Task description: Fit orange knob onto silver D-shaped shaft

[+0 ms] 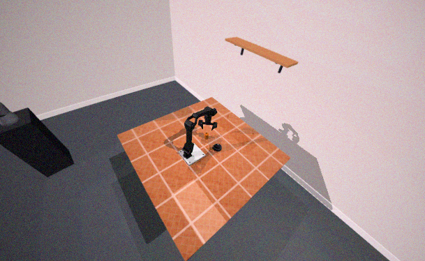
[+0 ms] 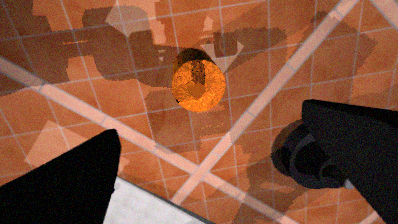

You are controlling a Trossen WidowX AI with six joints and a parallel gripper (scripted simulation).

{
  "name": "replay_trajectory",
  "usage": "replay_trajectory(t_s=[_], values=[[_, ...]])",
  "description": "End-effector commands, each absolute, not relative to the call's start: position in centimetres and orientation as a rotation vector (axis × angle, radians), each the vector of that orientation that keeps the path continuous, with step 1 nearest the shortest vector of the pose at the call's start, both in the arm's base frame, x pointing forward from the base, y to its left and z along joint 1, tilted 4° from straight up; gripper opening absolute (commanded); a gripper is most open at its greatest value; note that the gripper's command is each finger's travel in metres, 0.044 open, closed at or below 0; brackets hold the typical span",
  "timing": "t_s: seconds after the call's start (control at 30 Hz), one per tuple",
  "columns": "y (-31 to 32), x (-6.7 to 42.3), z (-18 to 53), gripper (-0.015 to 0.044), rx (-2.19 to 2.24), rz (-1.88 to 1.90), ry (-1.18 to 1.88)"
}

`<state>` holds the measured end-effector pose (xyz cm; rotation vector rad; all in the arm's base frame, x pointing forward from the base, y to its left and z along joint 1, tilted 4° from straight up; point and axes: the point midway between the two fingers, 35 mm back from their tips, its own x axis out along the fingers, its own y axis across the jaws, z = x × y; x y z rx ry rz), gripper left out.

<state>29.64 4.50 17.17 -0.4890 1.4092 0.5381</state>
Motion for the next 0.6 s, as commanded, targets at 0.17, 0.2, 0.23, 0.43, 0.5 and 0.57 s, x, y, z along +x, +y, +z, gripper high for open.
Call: replay_trajectory(t_s=[0.17, 0.2, 0.23, 0.43, 0.5, 0.57], values=[[4.47, 29.62, 17.13, 0.0440, 0.365, -0.254, 1.480], [4.47, 29.62, 17.13, 0.0440, 0.445, -0.329, 1.471], [4.48, 29.62, 17.13, 0.0440, 0.524, -0.403, 1.459], [4.49, 29.62, 17.12, 0.0440, 0.810, -0.671, 1.393], [4.49, 29.62, 17.12, 0.0440, 0.904, -0.760, 1.362], [4.49, 29.62, 17.12, 0.0440, 0.997, -0.848, 1.328]])
